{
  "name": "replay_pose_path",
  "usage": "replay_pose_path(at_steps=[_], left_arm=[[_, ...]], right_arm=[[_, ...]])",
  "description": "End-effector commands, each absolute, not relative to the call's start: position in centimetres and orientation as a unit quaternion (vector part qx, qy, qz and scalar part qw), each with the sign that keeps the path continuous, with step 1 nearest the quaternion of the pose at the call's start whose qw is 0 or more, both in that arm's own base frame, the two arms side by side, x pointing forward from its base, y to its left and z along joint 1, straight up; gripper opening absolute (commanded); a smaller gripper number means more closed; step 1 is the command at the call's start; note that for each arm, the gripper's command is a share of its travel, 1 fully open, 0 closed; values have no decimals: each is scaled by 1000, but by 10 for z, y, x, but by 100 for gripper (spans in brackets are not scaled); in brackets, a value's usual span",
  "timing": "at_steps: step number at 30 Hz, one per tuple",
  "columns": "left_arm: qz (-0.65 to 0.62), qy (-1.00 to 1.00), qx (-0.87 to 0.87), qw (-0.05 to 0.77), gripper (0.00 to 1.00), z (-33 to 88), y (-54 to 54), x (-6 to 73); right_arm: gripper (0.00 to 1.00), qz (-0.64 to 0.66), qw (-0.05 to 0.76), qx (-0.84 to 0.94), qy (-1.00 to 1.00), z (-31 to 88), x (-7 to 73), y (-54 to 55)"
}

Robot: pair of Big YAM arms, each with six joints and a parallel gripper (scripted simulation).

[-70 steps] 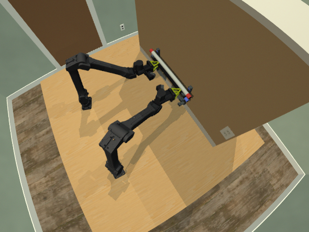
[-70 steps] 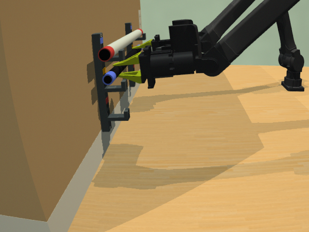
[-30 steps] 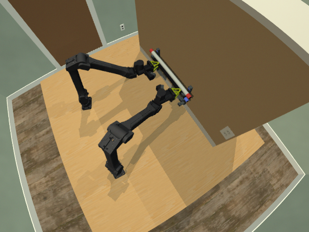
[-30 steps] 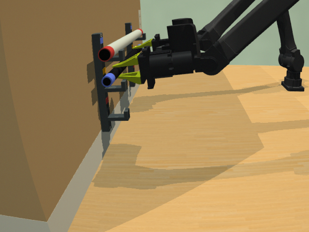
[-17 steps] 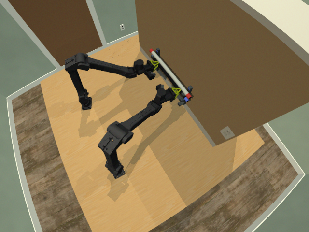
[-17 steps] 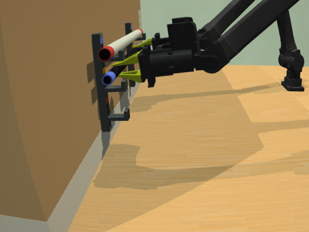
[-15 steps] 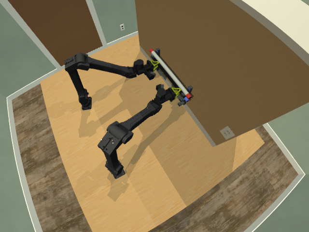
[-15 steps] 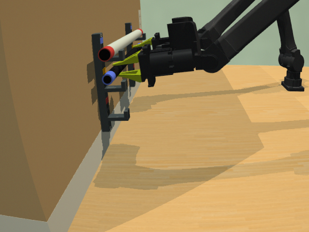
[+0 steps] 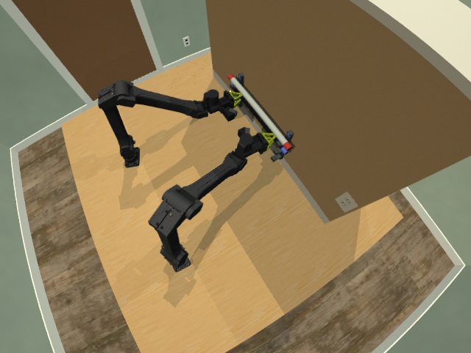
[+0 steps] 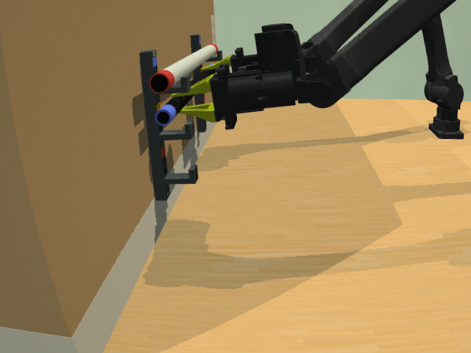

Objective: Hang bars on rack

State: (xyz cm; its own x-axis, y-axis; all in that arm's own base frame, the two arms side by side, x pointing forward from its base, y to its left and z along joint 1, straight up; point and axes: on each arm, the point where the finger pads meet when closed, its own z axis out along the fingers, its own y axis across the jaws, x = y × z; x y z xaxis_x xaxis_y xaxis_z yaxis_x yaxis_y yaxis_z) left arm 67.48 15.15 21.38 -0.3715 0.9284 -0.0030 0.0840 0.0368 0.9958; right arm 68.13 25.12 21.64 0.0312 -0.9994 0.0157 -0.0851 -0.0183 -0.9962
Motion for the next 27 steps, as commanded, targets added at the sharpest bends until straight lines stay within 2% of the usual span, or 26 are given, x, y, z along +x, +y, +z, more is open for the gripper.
replay_pose_path(at_steps=[1, 27], left_arm=[[588, 589, 387, 397, 0, 279, 165, 684], [588, 589, 387, 397, 0, 280, 165, 683]], right_arm=[[0, -497, 522, -489, 492, 297, 697, 252], [0, -497, 522, -489, 492, 295, 697, 253]])
